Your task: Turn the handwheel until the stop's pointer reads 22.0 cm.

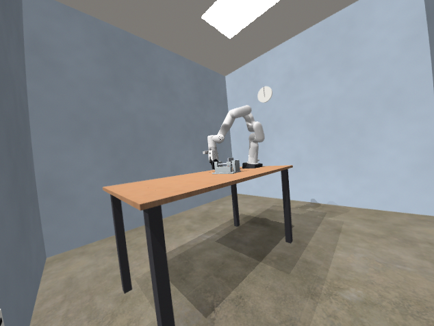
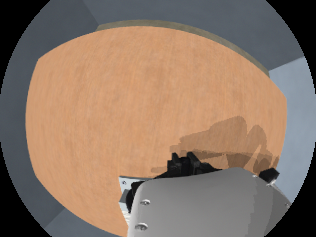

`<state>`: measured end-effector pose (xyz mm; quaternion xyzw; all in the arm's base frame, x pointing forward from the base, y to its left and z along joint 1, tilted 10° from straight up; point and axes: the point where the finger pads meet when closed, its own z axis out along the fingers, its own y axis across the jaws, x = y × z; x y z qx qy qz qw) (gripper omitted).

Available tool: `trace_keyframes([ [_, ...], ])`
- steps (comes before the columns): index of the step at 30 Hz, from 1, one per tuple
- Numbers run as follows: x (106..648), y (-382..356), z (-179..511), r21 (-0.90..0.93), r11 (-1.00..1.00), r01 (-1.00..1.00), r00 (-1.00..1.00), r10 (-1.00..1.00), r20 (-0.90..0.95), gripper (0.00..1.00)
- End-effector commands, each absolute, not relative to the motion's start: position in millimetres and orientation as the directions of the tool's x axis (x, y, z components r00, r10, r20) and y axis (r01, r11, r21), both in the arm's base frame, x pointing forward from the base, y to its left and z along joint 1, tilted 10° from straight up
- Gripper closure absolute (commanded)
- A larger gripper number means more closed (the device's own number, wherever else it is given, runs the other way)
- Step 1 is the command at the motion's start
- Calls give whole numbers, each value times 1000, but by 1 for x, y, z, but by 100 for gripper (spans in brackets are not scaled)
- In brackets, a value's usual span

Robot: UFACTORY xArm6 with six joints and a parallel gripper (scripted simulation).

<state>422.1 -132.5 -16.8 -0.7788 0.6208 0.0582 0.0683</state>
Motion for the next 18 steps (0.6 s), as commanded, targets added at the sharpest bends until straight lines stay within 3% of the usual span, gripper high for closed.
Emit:
trace_keyframes([
  [1,427,-132,-20,-37,-220,-975,223,-959,-174,94],
  [18,446,-125,-28,-37,-220,-975,223,-959,-174,94],
])
